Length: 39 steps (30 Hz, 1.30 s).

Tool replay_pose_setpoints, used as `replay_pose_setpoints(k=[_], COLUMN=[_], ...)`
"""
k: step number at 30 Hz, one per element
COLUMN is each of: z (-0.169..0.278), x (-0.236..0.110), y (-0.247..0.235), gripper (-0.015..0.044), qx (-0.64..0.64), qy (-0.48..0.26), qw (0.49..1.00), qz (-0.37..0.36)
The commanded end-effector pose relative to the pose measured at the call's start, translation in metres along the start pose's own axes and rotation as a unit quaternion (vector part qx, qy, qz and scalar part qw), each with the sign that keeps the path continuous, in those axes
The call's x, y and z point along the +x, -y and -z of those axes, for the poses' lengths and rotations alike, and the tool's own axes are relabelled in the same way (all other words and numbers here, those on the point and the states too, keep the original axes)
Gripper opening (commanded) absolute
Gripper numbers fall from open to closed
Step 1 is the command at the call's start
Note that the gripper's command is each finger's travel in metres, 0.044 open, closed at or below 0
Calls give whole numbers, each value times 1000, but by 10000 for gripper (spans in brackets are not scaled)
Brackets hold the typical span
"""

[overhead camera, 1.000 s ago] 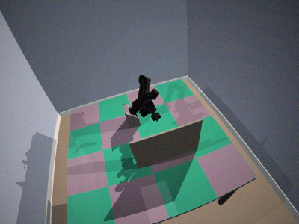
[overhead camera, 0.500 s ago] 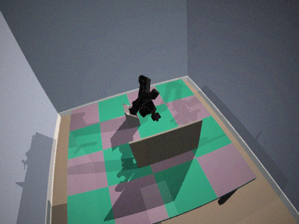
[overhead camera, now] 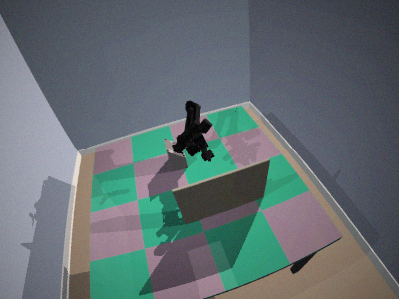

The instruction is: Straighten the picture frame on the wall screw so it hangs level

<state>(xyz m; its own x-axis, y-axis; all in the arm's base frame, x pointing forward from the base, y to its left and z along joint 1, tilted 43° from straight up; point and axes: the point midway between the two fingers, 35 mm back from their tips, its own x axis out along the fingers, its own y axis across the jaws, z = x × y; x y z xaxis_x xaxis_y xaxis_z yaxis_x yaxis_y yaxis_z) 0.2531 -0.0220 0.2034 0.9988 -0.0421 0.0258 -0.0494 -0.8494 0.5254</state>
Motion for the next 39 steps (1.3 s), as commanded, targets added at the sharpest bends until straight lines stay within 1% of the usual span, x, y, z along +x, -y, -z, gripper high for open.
replay_pose_setpoints(k=[1,18,23,28,39], z=[1,0,-3,-6,-2], x=[0,0,9,8,7], y=[0,1,28,57,59], gripper=[260,260,260,260,260], qx=[2,-1,-30,-59,-60], qy=[-1,0,-1,-2,-2], qw=[1000,1000,1000,998,998], qz=[1,0,0,1,1])
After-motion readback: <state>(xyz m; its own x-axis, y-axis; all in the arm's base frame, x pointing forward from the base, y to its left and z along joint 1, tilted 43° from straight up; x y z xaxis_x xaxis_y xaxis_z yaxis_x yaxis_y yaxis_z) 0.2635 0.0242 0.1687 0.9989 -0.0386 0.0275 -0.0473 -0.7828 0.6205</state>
